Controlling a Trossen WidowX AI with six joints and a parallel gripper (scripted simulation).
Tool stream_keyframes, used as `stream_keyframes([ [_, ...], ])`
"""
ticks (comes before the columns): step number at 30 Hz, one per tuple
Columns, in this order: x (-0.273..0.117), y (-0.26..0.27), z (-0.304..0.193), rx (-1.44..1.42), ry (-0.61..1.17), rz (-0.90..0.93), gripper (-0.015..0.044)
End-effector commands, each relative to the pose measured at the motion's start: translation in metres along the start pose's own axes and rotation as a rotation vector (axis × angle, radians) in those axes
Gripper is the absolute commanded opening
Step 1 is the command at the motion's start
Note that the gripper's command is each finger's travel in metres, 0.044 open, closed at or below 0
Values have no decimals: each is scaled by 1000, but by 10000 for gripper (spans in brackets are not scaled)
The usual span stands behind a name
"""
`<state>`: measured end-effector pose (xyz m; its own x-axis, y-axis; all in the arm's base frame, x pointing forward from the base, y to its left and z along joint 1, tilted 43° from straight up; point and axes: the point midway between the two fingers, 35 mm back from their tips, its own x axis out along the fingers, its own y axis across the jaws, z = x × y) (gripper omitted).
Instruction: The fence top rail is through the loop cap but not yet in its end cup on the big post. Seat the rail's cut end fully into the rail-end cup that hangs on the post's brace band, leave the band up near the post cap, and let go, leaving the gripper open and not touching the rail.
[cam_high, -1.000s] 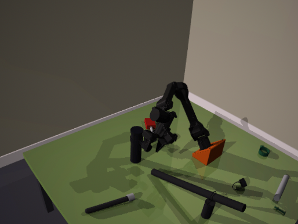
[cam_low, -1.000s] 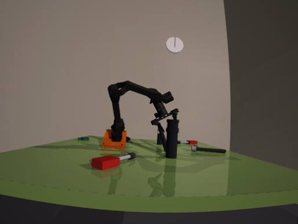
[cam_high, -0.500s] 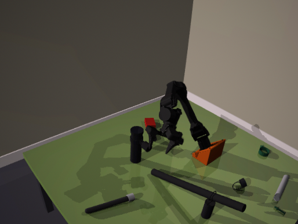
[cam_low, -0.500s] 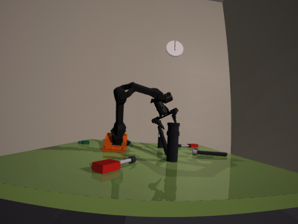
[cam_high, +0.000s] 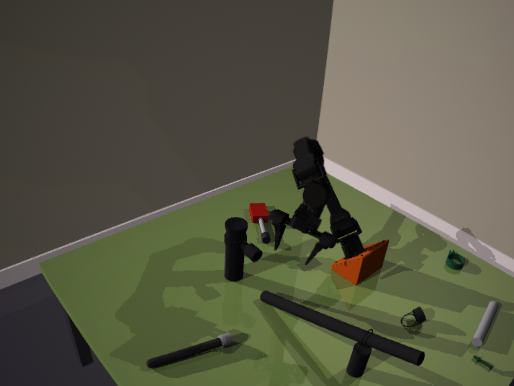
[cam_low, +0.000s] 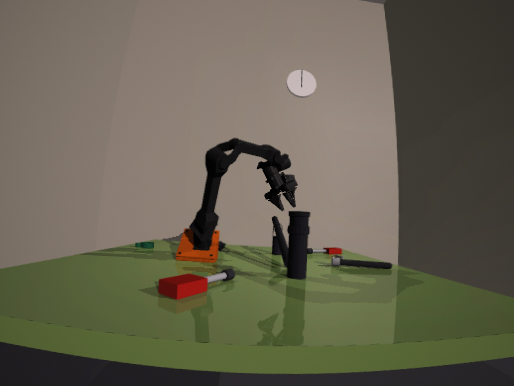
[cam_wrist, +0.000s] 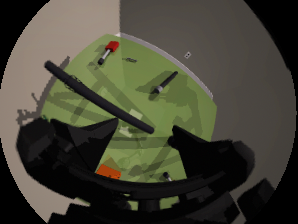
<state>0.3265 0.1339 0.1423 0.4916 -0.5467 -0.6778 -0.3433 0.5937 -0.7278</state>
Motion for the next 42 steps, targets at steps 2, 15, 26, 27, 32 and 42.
stream_keyframes([
  [2,-21,19,13,315,-14,-18,440],
  [15,-8,24,14,528,49,-14,440],
  [26,55,43,5,1526,354,-195,440],
  [27,61,45,3,1616,379,-231,440],
  [32,80,51,-4,1925,452,-381,440],
  [42,80,51,-4,1925,452,-381,440],
])
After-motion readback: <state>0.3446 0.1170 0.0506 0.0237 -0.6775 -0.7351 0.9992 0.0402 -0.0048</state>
